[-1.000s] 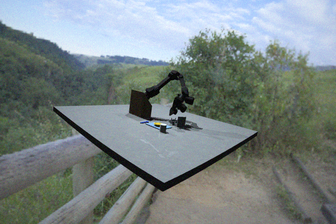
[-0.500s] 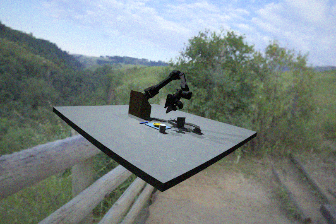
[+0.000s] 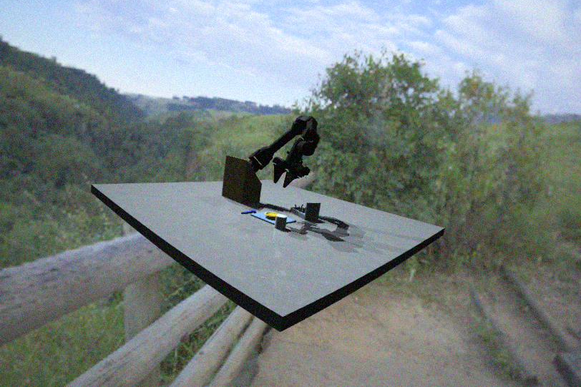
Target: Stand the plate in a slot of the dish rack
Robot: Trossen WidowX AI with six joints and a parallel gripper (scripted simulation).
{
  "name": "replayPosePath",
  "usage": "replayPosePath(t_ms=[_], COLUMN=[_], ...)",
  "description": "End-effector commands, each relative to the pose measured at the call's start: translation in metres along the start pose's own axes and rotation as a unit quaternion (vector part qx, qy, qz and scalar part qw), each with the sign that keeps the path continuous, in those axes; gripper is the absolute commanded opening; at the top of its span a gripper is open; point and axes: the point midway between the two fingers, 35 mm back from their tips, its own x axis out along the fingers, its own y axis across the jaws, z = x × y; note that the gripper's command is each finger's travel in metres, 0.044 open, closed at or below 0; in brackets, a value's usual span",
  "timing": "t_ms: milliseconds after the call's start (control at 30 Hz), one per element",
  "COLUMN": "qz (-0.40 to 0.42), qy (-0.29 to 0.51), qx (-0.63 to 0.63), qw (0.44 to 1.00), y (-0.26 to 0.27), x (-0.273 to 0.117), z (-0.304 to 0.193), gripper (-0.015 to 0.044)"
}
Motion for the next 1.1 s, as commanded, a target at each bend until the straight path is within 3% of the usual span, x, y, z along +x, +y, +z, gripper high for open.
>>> replayPosePath(t_ms=[0,300,500,767,1067], qz=[0.047,0.147,0.154,0.156,0.156], qy=[-0.022,-0.092,-0.098,-0.099,-0.099], qx=[0.016,0.054,0.058,0.057,0.057], qw=[0.999,0.983,0.982,0.981,0.981], y=[-0.014,-0.046,-0.048,-0.013,-0.012], x=[-0.006,-0.02,-0.019,0.079,0.084], z=[-0.004,-0.017,-0.017,0.016,0.017], gripper=[0.04,0.04,0.04,0.04,0.04])
